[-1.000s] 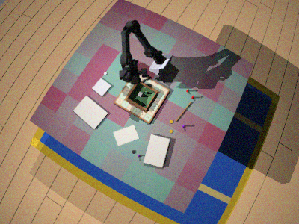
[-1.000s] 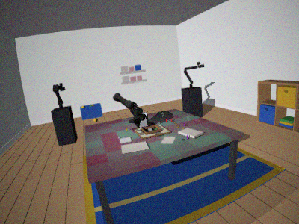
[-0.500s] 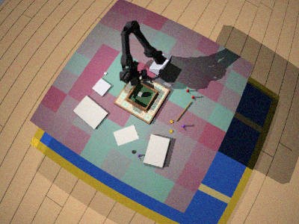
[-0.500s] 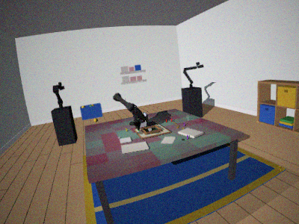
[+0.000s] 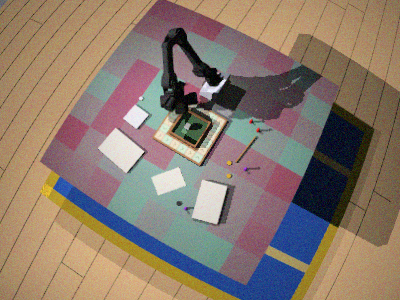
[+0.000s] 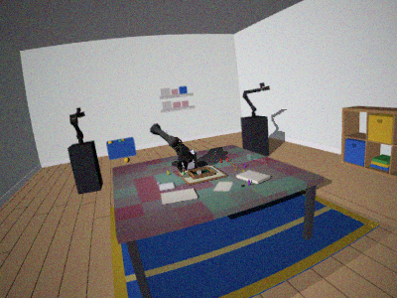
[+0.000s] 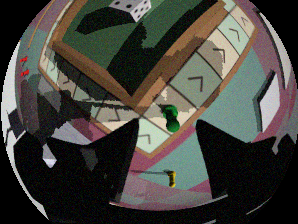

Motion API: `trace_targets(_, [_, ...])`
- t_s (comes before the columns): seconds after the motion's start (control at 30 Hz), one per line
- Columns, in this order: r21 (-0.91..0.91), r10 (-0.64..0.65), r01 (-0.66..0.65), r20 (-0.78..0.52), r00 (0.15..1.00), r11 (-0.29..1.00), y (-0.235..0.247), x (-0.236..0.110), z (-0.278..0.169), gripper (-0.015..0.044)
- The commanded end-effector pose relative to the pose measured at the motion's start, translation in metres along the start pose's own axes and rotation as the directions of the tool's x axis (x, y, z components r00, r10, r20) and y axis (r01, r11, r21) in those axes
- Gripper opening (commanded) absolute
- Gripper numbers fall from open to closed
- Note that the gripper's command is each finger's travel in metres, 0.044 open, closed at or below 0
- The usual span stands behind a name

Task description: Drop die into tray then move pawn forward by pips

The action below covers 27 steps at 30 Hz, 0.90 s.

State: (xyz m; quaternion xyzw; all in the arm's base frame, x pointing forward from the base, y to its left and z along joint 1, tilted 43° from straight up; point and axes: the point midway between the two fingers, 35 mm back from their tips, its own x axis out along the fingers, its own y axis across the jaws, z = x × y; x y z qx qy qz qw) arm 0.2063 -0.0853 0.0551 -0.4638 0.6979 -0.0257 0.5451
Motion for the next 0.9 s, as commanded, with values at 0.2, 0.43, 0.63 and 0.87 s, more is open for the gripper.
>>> trace_targets(0.2, [0.008,-0.010,0.009,0.014,1.000,1.000,0.000,-0.042,0.003,0.0440])
trace_targets(0.43, [0.272,0.023,-0.035,0.044,0.999,0.962,0.049,-0.081,0.034,0.0440])
trace_targets(0.63, [0.520,0.010,-0.020,0.023,1.000,0.854,0.100,-0.116,0.041,0.0440])
trace_targets(0.87, [0.579,-0.003,-0.005,0.013,1.000,0.816,0.113,-0.124,0.039,0.0440])
